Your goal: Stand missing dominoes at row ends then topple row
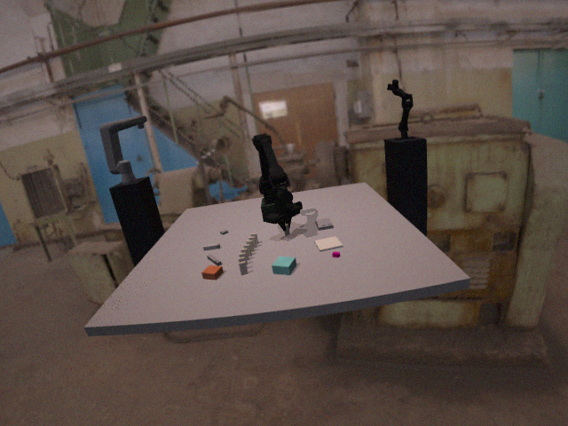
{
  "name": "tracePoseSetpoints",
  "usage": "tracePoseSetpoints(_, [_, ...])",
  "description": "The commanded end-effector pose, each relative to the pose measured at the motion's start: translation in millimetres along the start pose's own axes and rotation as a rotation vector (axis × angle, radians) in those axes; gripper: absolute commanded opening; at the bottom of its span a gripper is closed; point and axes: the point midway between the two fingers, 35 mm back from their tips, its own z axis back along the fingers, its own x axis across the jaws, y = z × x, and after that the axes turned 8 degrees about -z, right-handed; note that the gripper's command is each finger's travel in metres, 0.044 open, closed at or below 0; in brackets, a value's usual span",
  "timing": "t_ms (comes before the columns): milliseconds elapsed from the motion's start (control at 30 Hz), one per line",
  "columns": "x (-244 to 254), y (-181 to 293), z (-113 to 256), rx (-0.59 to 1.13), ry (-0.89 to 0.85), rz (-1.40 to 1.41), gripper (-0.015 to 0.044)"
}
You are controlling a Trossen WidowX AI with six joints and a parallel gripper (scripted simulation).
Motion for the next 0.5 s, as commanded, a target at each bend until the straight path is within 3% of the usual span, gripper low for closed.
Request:
tracePoseSetpoints(0, [-4,-10,45,-0.037,-0.001,-0.016,0.0107])
tracePoseSetpoints(200, [1,-2,125,-0.004,0.020,0.005,0.0107])
tracePoseSetpoints(467, [-1,0,127,-0.003,0.021,-0.011,0.0107])
